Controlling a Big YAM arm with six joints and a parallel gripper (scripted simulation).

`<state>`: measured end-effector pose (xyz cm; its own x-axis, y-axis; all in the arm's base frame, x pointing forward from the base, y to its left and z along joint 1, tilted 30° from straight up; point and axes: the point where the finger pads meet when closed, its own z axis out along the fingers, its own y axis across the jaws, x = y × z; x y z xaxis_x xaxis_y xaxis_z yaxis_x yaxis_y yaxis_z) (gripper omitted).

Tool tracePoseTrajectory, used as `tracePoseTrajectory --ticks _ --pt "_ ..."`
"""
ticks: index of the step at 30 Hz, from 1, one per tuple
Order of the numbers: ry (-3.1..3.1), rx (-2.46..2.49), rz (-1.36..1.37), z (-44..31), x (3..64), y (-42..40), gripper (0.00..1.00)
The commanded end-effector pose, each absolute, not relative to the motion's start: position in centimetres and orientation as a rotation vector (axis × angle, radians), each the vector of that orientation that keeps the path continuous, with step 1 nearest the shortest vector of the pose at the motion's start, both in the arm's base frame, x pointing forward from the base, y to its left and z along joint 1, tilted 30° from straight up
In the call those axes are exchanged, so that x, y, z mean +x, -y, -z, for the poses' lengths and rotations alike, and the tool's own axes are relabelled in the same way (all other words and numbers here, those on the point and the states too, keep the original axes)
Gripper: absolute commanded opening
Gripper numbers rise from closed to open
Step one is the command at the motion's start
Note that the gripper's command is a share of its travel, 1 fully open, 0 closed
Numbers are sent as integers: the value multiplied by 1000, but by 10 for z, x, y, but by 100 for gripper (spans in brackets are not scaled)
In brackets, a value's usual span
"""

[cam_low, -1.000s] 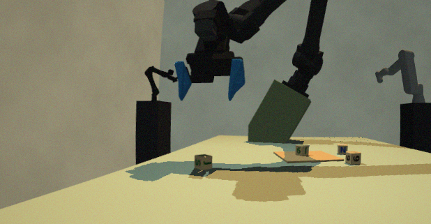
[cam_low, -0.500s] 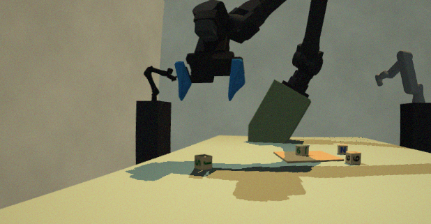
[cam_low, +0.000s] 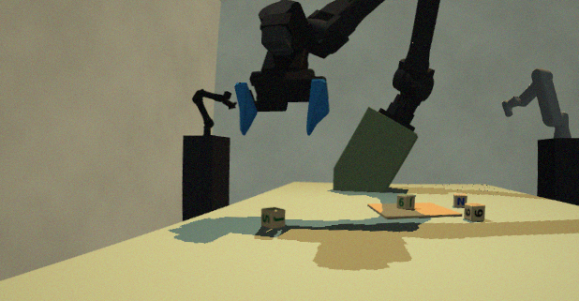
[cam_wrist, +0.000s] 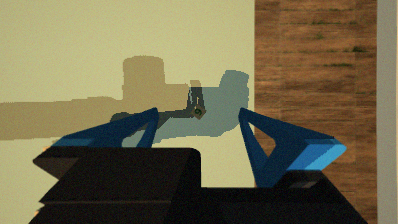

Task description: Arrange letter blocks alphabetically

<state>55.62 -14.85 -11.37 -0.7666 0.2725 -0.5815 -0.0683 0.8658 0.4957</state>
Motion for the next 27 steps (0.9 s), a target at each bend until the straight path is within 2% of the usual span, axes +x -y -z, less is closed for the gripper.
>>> tracePoseTrajectory --ticks 1,8,16,21,23,25,27 --pt "-2316 109 -617 87 572 161 100" --pt "-2336 129 -644 92 568 149 100" --pt "-2442 152 -724 61 546 83 100" --pt "-2554 167 -784 28 513 20 100" --pt "-2645 176 -815 8 480 -21 100" --pt "-2645 176 -815 8 480 -21 100" --pt "-2738 182 -831 -13 438 -62 100"
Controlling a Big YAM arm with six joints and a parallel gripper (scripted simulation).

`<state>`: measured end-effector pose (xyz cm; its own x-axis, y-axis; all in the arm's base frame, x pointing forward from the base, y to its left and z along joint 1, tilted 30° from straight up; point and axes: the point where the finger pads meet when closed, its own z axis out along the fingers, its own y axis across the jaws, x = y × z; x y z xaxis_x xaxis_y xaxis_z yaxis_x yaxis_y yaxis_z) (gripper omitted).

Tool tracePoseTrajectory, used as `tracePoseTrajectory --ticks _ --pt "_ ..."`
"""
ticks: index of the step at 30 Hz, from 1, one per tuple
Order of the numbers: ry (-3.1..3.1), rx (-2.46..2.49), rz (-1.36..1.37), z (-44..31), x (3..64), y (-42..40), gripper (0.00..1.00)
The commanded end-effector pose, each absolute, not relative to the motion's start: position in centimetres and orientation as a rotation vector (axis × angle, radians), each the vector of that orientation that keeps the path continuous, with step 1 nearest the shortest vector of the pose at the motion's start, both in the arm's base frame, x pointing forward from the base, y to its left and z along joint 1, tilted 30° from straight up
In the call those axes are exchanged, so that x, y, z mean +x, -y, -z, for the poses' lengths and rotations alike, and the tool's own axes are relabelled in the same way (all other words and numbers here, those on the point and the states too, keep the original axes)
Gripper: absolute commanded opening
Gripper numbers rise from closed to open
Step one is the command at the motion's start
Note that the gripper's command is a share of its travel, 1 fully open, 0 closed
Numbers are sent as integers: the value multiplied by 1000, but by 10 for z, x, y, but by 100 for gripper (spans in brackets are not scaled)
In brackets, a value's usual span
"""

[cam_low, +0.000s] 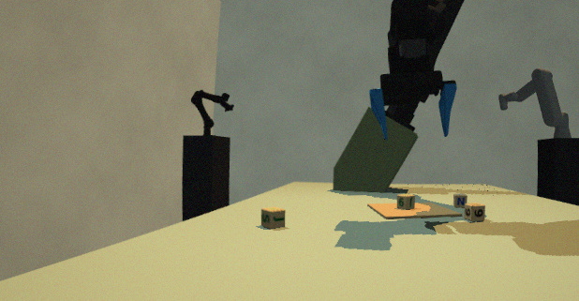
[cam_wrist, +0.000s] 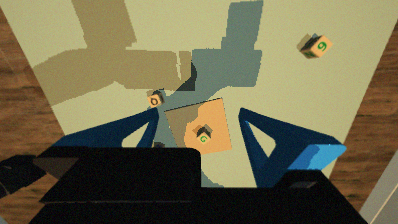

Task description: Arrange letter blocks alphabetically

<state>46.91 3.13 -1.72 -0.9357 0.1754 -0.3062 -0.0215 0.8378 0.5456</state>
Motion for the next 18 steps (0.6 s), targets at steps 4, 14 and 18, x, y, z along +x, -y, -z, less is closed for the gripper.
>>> tracePoseTrajectory --ticks 4,14,18 --pt "-2826 185 -832 -27 396 -91 100" --pt "-2937 196 -799 -59 336 -123 100" --pt "-2989 235 -798 -39 320 -118 100"
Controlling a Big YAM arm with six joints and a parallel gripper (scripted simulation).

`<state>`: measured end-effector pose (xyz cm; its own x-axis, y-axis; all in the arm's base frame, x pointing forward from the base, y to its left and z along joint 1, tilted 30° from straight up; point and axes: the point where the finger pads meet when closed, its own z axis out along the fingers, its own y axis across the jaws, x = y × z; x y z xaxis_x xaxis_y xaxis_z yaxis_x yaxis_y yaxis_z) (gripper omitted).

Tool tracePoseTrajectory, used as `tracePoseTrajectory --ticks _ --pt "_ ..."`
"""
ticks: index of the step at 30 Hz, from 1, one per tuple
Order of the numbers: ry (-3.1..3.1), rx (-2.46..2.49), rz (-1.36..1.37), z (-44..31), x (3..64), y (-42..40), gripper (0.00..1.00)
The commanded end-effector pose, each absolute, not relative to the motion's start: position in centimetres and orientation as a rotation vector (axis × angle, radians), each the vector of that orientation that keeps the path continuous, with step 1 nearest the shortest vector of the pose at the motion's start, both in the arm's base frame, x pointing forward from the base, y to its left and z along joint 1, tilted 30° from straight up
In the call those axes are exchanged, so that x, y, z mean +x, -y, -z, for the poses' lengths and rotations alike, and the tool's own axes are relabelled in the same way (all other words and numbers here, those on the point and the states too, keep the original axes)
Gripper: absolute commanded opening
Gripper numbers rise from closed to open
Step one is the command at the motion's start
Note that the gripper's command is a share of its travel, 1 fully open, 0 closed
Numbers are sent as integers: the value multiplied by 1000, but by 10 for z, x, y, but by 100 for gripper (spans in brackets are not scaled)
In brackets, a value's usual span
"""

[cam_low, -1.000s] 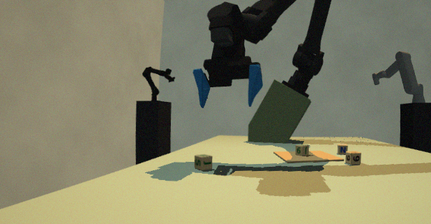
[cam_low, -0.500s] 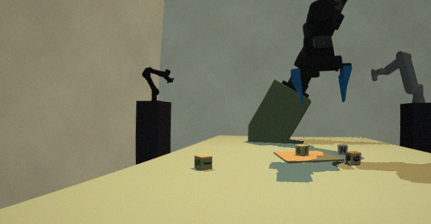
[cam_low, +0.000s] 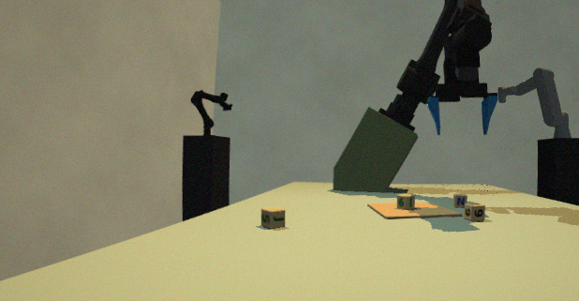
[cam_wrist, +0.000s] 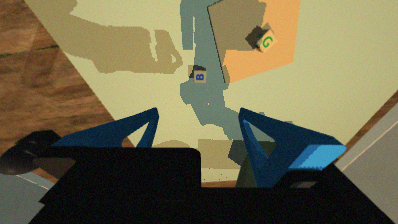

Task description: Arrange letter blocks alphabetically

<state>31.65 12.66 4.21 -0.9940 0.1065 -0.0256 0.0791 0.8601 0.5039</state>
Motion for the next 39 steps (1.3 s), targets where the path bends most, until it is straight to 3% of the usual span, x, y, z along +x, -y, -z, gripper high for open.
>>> tracePoseTrajectory --ticks 1,10,21,22,39 --pt "-2984 233 -798 -41 323 -118 100" --pt "-2953 218 -800 -51 327 -119 100" --pt "-2987 188 -803 13 323 -158 100" --pt "-2969 180 -808 8 332 -160 57" --pt "-2954 221 -808 4 337 -151 57"
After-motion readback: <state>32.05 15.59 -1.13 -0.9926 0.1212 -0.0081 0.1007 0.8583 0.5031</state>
